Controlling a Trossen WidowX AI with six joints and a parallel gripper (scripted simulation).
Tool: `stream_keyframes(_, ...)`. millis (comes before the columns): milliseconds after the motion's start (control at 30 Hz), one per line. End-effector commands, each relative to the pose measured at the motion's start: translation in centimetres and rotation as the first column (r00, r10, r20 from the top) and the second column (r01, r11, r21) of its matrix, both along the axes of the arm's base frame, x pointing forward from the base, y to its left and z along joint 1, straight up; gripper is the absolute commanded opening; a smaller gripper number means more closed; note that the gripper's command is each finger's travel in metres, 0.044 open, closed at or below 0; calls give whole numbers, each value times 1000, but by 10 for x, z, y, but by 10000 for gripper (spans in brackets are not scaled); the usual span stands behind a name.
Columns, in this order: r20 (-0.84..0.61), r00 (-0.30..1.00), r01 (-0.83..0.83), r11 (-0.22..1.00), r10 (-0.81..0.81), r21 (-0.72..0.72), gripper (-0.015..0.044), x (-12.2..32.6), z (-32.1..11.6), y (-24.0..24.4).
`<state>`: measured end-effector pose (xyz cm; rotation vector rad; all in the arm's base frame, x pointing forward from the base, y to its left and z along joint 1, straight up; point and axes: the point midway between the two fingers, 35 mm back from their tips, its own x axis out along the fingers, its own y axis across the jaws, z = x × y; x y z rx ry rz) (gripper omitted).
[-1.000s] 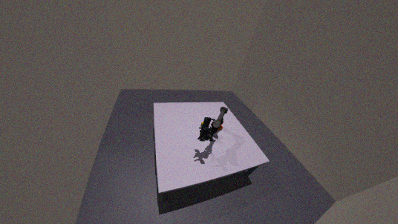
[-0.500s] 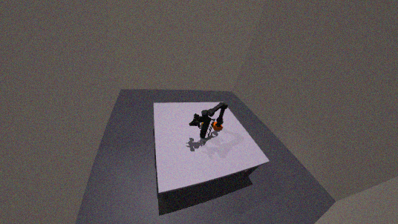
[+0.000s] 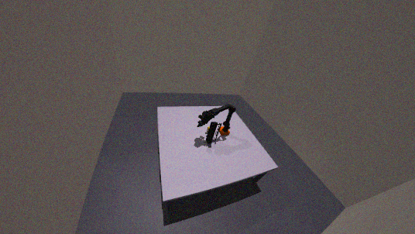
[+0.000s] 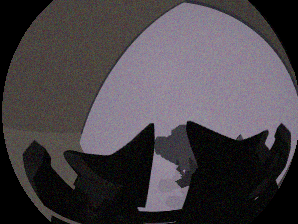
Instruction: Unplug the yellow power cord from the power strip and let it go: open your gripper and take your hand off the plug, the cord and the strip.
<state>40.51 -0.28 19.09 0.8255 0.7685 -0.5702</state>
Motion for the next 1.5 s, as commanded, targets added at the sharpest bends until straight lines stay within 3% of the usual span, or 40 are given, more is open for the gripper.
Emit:
stream_keyframes(0,-212,952,253,957,-220,141,160,-53,-29,-28)
stream_keyframes(233,-572,630,720,671,-525,178,160,-152,-53,-50)
stream_keyframes(1467,-582,619,730,659,-528,178,160,-145,-52,-13)
